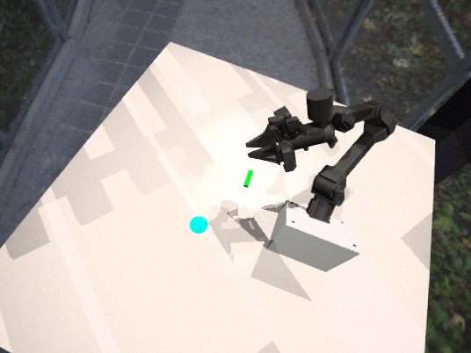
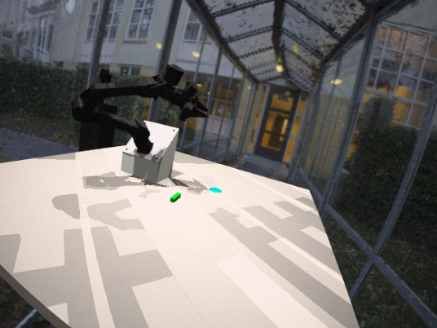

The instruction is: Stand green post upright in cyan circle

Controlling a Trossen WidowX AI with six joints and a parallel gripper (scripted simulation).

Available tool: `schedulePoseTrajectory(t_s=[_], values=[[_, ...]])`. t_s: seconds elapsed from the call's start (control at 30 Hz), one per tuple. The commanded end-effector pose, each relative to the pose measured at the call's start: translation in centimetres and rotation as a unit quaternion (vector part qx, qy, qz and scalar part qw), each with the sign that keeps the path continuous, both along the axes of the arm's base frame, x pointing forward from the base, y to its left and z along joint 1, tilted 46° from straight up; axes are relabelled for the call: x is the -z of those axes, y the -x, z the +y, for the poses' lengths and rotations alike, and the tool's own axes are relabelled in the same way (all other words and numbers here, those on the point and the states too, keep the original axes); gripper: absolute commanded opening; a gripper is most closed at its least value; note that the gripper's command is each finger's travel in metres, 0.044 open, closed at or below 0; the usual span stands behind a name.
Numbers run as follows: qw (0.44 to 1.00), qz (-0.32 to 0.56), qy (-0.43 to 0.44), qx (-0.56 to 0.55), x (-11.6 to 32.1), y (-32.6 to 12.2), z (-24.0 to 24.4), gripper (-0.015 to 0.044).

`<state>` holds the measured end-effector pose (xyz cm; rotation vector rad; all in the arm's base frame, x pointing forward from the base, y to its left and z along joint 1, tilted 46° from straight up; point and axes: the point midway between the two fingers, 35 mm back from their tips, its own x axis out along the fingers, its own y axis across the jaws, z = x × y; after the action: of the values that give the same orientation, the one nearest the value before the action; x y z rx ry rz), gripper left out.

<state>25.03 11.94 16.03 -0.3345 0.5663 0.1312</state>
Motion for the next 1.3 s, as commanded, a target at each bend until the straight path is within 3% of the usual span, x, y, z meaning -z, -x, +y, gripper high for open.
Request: schedulePoseTrajectory(t_s=[0.0, 0.27, 0.67, 0.93, 1.27], values=[[0.982, 0.047, -0.055, 0.173, 1.2, -1.5, -4.1, 0.0233], [0.868, 0.072, -0.126, 0.476, 3.3, -1.7, -12.0, 0.0233], [0.572, -0.022, -0.15, 0.806, 4.4, 1.7, -22.2, 0.0233], [0.567, -0.024, -0.15, 0.809, 4.6, 1.7, -22.5, 0.0233], [0.567, -0.024, -0.151, 0.809, 11.6, 2.3, -29.7, 0.0233]])
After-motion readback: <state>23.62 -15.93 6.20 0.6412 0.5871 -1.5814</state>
